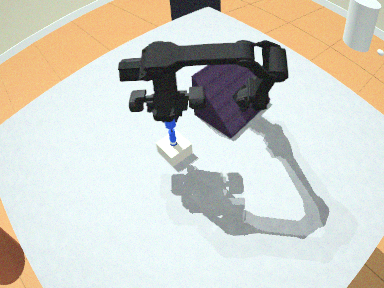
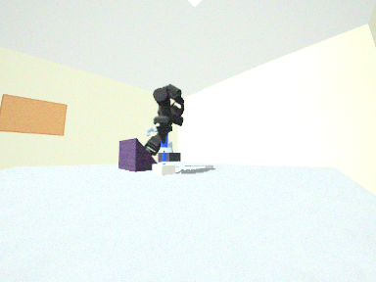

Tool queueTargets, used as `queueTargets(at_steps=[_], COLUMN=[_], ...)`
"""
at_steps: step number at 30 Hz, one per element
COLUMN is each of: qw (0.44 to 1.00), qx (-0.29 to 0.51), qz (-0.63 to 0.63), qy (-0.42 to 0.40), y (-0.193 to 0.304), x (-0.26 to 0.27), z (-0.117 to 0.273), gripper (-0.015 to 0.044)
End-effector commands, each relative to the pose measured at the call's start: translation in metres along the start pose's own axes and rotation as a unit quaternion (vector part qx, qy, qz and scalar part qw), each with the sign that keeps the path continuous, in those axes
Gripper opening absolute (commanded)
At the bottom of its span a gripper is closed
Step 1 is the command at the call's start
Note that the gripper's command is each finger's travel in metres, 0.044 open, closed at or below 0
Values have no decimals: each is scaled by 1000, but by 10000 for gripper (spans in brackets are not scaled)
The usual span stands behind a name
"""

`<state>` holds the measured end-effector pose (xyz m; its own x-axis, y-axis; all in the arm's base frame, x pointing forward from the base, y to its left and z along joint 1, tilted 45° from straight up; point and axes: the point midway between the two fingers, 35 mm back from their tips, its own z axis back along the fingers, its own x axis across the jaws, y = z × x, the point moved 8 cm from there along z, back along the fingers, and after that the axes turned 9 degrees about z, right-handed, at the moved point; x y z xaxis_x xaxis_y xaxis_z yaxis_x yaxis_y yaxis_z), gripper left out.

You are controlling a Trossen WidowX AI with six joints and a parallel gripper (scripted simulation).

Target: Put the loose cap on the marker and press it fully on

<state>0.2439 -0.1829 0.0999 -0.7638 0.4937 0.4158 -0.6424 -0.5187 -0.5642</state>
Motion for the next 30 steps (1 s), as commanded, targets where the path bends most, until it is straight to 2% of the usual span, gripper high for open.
queueTargets(at_steps=[1, 30], qw=[1000, 1000], qx=[1, 0], qz=[0, 0], qy=[-1, -1], y=[0, 0], x=[1, 0], z=[-3, -50], gripper=[0, 0])
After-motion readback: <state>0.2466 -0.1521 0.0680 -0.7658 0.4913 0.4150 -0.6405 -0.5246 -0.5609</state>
